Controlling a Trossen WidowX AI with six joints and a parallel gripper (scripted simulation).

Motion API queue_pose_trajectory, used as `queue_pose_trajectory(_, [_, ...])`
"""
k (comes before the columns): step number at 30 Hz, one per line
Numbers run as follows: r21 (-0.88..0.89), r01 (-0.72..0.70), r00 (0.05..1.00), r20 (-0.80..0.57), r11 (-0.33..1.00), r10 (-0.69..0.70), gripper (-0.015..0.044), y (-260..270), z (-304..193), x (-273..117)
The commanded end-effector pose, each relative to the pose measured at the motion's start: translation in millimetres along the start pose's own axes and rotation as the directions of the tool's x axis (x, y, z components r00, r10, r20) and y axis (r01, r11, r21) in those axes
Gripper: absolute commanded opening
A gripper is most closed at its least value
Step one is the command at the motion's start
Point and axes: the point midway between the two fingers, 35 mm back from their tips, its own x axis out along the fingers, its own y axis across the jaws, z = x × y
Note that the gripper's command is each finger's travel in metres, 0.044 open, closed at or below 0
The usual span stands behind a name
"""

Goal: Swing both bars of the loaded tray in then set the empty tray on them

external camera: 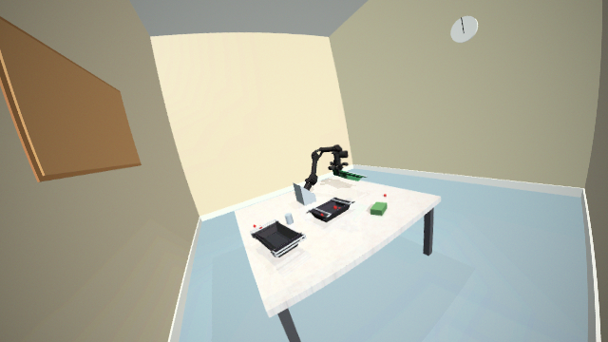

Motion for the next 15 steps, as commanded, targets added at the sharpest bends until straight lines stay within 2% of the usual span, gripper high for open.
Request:
queue_pose_trajectory(1, [0.05, 0.004, 1.0, -0.014, 0.999, -0.004, 0.0, -0.2, -14.4, -1.2])
queue_pose_trajectory(15, [0.259, -0.024, 0.999, -0.024, 0.966, 0.031, 0.0, 20.7, -67.7, 2.8])
